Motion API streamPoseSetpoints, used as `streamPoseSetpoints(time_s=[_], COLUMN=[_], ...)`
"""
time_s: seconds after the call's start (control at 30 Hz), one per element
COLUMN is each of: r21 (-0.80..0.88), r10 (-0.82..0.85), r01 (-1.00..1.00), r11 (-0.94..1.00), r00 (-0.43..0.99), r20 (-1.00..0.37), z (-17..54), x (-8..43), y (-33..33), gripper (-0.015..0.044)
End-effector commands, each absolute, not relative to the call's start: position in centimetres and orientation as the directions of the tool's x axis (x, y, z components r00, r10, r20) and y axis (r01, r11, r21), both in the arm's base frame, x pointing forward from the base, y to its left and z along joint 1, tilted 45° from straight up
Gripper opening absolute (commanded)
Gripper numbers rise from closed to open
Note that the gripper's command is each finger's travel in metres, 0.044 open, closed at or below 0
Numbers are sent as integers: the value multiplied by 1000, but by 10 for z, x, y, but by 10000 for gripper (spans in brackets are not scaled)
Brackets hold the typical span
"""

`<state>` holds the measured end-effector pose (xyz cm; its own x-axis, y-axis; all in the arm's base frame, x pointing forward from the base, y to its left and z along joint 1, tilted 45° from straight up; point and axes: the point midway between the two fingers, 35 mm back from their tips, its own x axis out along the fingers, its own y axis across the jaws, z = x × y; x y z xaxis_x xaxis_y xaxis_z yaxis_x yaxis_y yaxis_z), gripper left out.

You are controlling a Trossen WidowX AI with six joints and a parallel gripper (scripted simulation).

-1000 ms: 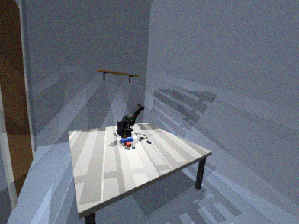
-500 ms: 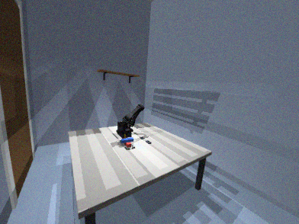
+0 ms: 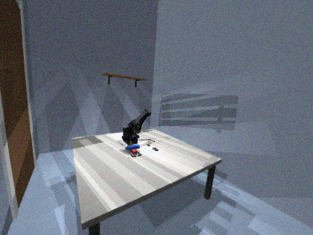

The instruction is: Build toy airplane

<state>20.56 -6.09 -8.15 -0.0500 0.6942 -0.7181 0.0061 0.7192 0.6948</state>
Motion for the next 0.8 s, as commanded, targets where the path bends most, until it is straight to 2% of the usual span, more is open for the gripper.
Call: streamPoseSetpoints(time_s=[0.0,0.03,0.33,0.57,0.77], r21=[694,694,694,691,692], r10=[693,693,693,691,691], r01=[6,6,6,10,9], r11=[720,720,720,722,722], r00=[-51,-51,-51,-53,-53], r20=[-719,-719,-719,-721,-721], z=[-81,-81,-80,-17,-18], x=[205,205,206,210,214], y=[-61,-61,-63,-124,-128], gripper=[236,260,260,260,260])
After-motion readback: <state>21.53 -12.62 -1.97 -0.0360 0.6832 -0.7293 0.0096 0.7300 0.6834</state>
